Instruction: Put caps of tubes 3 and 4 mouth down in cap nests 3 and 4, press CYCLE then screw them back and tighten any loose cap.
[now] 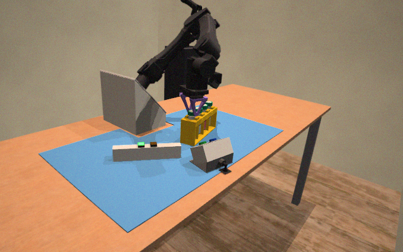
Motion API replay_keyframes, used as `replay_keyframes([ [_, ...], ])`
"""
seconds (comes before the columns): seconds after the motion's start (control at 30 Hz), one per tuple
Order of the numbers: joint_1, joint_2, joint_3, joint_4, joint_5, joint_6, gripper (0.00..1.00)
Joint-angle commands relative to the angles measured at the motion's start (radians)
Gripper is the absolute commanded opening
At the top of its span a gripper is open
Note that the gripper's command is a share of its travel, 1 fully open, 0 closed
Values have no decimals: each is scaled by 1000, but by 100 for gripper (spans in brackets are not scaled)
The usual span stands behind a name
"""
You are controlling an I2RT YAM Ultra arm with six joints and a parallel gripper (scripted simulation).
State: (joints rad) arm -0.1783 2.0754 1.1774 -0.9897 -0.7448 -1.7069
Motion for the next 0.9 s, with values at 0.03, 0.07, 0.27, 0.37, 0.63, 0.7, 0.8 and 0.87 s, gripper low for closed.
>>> replay_keyframes([
  [0.03,-11,-5,1,2,-1,-43,49],
  [0.07,-11,-5,1,2,-1,-43,0],
  [0.27,-11,-5,1,2,-1,-43,0],
  [0.37,-11,-5,1,2,-1,-43,0],
  [0.63,-11,-5,1,3,-1,107,0],
  [0.7,-11,-5,1,3,-1,207,0],
  [0.8,-11,-5,1,3,-1,357,0],
  [0.87,-11,-5,1,3,-1,457,0],
])
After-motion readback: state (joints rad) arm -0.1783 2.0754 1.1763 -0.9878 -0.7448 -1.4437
